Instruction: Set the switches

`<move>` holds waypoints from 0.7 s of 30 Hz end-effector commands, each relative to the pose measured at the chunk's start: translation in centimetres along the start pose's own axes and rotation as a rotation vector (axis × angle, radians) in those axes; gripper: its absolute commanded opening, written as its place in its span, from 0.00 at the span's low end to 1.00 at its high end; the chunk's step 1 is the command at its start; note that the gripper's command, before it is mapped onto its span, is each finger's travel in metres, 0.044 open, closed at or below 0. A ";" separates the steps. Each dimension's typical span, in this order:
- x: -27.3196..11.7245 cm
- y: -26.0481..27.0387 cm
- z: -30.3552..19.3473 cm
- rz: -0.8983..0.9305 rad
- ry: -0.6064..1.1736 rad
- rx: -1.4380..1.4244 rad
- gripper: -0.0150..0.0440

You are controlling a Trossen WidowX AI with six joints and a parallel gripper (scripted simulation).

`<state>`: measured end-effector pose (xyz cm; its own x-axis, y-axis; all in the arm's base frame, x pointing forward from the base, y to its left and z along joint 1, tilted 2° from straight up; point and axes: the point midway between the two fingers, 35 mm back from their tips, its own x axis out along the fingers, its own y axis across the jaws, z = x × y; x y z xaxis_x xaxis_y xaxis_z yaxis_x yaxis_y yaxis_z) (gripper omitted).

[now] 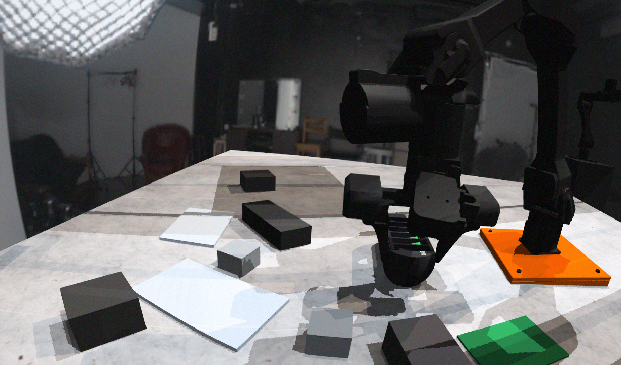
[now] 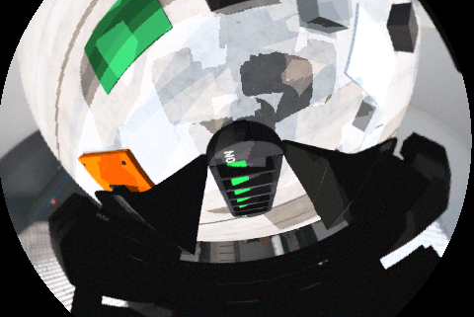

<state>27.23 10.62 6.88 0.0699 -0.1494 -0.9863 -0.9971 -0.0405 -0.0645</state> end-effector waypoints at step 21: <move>-1.2 0.0 -0.8 -0.001 -0.014 0.006 0.82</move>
<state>27.18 10.15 7.69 0.0646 -0.1398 -0.9881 -0.9977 -0.0316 -0.0607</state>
